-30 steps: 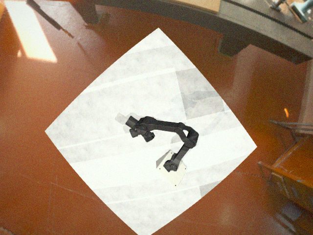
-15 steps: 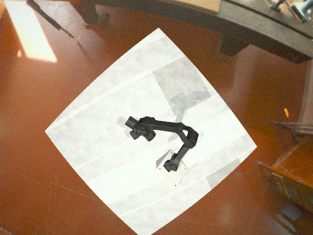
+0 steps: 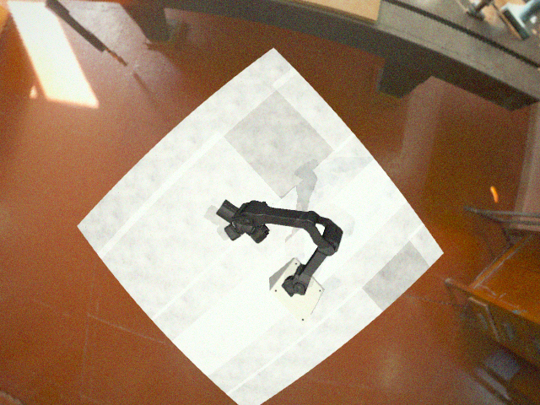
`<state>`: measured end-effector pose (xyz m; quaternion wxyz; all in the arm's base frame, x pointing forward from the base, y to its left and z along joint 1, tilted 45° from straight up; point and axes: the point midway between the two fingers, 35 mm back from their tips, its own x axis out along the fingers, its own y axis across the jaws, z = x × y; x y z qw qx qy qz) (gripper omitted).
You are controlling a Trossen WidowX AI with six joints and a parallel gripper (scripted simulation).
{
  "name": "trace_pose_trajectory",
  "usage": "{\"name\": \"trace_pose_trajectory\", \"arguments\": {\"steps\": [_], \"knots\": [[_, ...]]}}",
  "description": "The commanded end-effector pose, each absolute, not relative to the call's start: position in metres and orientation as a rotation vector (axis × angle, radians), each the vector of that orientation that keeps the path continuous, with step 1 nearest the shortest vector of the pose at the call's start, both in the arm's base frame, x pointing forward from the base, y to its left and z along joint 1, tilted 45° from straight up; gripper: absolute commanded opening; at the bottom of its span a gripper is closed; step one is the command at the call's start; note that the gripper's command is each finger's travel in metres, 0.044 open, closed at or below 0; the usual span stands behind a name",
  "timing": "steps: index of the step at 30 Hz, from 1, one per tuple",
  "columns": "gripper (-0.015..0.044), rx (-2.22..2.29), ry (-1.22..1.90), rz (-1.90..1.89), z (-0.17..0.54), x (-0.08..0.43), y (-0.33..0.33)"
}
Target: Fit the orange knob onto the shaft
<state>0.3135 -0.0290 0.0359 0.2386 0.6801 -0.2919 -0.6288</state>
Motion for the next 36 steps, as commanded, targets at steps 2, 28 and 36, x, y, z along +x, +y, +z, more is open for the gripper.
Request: {"name": "trace_pose_trajectory", "arguments": {"steps": [2, 28, 36], "knots": [[0.0, 1.86, -0.795, -1.719, 0.0358, 0.3139, -0.0294], [0.0, 1.726, -0.6, -1.73, 0.0378, 0.3142, -0.0255], [0.0, 1.719, -0.59, -1.73, 0.0357, 0.3137, -0.0276]]}}
